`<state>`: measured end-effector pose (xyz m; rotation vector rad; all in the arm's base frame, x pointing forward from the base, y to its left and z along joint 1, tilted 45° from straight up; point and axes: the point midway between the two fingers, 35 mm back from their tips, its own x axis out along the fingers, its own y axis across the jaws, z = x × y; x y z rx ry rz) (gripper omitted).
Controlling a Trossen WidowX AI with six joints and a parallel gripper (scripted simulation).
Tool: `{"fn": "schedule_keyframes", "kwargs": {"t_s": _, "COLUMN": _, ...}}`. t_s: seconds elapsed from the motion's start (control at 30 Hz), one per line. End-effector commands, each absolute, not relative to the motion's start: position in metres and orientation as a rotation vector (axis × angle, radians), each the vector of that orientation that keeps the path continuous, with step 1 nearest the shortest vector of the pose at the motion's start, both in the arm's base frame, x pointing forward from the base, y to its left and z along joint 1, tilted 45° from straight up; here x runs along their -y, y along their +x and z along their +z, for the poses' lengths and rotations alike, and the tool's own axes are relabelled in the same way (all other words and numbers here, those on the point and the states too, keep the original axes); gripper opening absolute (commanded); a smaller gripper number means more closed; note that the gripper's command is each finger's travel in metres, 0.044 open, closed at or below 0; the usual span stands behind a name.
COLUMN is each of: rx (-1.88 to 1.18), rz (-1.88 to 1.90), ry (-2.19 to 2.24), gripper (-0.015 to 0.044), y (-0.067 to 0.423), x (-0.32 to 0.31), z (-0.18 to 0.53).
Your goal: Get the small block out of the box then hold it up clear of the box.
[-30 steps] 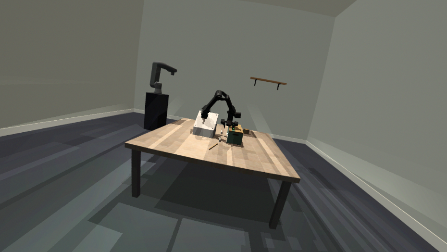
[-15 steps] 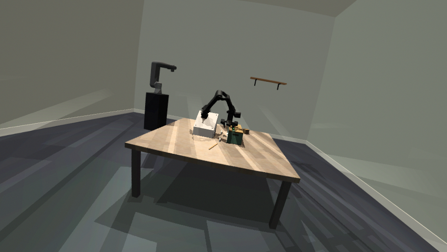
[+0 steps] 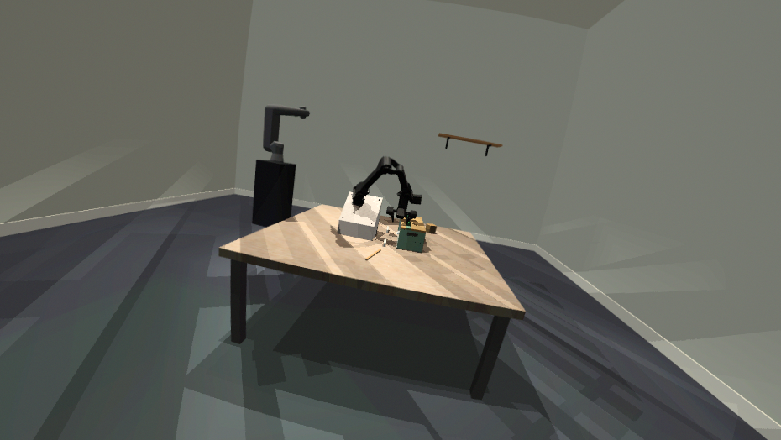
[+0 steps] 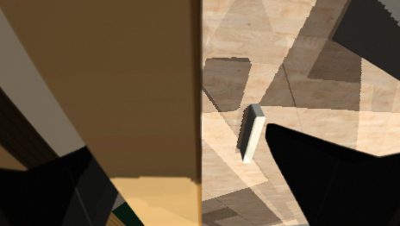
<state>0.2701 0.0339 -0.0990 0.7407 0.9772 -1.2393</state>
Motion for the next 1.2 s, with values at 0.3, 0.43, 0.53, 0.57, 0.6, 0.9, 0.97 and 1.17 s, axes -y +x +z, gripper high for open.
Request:
{"fn": "schedule_keyframes", "kwargs": {"t_s": 0.3, "rx": -0.98, "rz": -1.24, "ry": 0.748, "gripper": 0.04, "y": 0.267, "x": -0.044, "z": -0.109}}
{"fn": "schedule_keyframes", "kwargs": {"t_s": 0.43, "rx": -0.98, "rz": -1.24, "ry": 0.748, "gripper": 0.04, "y": 0.267, "x": -0.047, "z": -0.112}}
{"fn": "schedule_keyframes", "kwargs": {"t_s": 0.53, "rx": -0.98, "rz": -1.24, "ry": 0.748, "gripper": 0.04, "y": 0.266, "x": -0.049, "z": -0.114}}
{"fn": "schedule_keyframes", "kwargs": {"t_s": 0.57, "rx": -0.98, "rz": -1.24, "ry": 0.748, "gripper": 0.04, "y": 0.266, "x": -0.05, "z": -0.115}}
{"fn": "schedule_keyframes", "kwargs": {"t_s": 0.6, "rx": -0.98, "rz": -1.24, "ry": 0.748, "gripper": 0.04, "y": 0.266, "x": -0.051, "z": -0.116}}
{"fn": "schedule_keyframes", "kwargs": {"t_s": 0.9, "rx": -0.98, "rz": -1.24, "ry": 0.748, "gripper": 0.04, "y": 0.264, "x": -0.057, "z": -0.122}}
{"fn": "schedule_keyframes", "kwargs": {"t_s": 0.97, "rx": -0.981, "rz": -1.24, "ry": 0.749, "gripper": 0.04, "y": 0.264, "x": -0.058, "z": -0.123}}
{"fn": "schedule_keyframes", "kwargs": {"t_s": 1.17, "rx": -0.981, "rz": -1.24, "ry": 0.749, "gripper": 0.04, "y": 0.263, "x": -0.063, "z": -0.128}}
